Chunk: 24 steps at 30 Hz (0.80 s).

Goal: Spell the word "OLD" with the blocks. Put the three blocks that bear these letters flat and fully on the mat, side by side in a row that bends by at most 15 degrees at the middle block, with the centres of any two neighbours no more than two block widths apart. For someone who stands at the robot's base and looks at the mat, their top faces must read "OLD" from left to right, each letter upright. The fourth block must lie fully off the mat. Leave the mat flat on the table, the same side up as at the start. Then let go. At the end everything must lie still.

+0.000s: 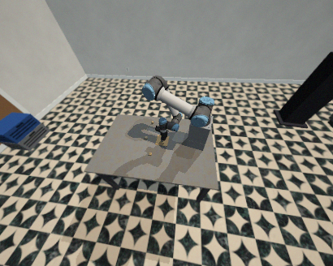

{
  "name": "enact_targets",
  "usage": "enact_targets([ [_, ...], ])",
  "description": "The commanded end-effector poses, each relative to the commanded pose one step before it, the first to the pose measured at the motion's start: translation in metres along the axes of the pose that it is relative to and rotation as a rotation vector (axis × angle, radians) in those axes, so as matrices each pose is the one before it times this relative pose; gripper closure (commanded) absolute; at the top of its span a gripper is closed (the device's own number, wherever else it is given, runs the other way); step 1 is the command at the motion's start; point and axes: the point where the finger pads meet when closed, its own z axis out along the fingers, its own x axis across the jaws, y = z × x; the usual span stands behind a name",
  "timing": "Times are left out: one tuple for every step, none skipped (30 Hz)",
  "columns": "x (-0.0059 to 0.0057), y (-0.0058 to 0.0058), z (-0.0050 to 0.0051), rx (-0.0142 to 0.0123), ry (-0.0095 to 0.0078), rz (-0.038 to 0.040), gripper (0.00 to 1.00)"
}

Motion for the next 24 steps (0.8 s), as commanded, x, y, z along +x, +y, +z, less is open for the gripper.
enact_targets([
  [-0.00006,-0.00046,-0.00038,0.00120,-0.00013,0.00000,0.51],
  [0.00000,0.00000,0.00000,0.00000,0.00000,0.00000,0.51],
  [0.00000,0.00000,0.00000,0.00000,0.00000,0.00000,0.51],
  [0.00000,0.00000,0.00000,0.00000,0.00000,0.00000,0.51],
  [0.00000,0.00000,0.00000,0.00000,0.00000,0.00000,0.51],
  [0.00000,0.00000,0.00000,0.00000,0.00000,0.00000,0.51],
  [0.00000,0.00000,0.00000,0.00000,0.00000,0.00000,0.51],
  [0.00000,0.00000,-0.00001,0.00000,0.00000,0.00000,0.51],
  [0.00000,0.00000,-0.00009,0.00000,0.00000,0.00000,0.51],
  [0.00000,0.00000,-0.00024,0.00000,0.00000,0.00000,0.51],
  [0.00000,0.00000,-0.00044,0.00000,0.00000,0.00000,0.51],
  [0.00000,0.00000,-0.00069,0.00000,0.00000,0.00000,0.51],
  [0.00000,0.00000,-0.00098,0.00000,0.00000,0.00000,0.51],
  [0.00000,0.00000,0.00000,0.00000,0.00000,0.00000,0.51],
  [0.00000,0.00000,0.00000,0.00000,0.00000,0.00000,0.51],
  [0.00000,0.00000,-0.00129,0.00000,0.00000,0.00000,0.51],
  [0.00000,0.00000,-0.00162,0.00000,0.00000,0.00000,0.51],
  [0.00000,-0.00001,-0.00195,0.00000,0.00000,0.00000,0.51],
  [0.00000,0.00001,-0.00230,0.00000,0.00000,0.00000,0.51],
  [0.00000,-0.00001,-0.00262,0.00000,0.00000,0.00000,0.51],
  [0.00000,0.00000,-0.00293,0.00000,0.00000,0.00000,0.51],
  [0.00000,0.00000,-0.00322,0.00000,0.00000,0.00000,0.51],
  [0.00000,0.00000,-0.00349,0.00000,0.00000,0.00000,0.51],
  [0.00000,0.00000,-0.00372,0.00000,0.00000,0.00000,0.51],
])
